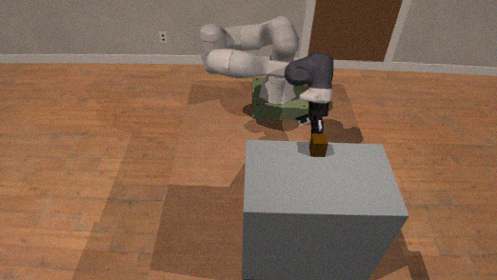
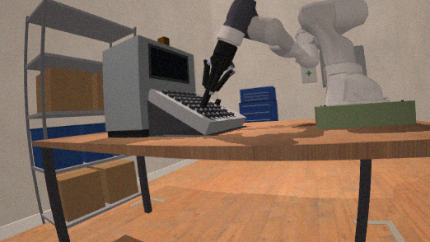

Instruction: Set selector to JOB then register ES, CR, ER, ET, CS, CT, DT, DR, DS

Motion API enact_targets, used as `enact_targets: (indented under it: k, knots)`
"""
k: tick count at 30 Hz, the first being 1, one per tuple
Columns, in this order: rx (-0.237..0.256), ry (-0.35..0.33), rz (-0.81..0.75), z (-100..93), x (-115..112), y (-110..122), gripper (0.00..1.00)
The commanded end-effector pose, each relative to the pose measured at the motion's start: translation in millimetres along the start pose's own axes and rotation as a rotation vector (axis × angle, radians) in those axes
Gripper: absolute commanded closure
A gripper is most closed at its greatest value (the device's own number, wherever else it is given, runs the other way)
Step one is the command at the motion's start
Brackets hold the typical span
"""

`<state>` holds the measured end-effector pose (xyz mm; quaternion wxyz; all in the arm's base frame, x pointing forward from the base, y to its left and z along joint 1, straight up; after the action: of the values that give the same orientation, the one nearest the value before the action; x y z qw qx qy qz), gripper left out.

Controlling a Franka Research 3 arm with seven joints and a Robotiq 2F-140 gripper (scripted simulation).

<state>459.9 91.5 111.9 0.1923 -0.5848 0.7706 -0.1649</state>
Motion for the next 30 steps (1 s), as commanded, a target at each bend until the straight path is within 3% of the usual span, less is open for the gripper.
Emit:
enact_targets:
  k: [1,30]
  knots:
    - [0.001,-0.005,0.003,0.3,-1.4,-0.9,0.9]
    - [0.002,-0.004,0.003,-10.7,-1.3,-0.9,0.9]
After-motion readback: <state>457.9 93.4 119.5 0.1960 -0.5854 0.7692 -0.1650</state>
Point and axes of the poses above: the point where the finger pads meet when closed, its own z axis out along the fingers, its own y axis across the jaws, x = y × z, the point moved 6 cm from there along -z, back along the fingers, and after that the axes turned 12 degrees about z, right-handed, at the moved point
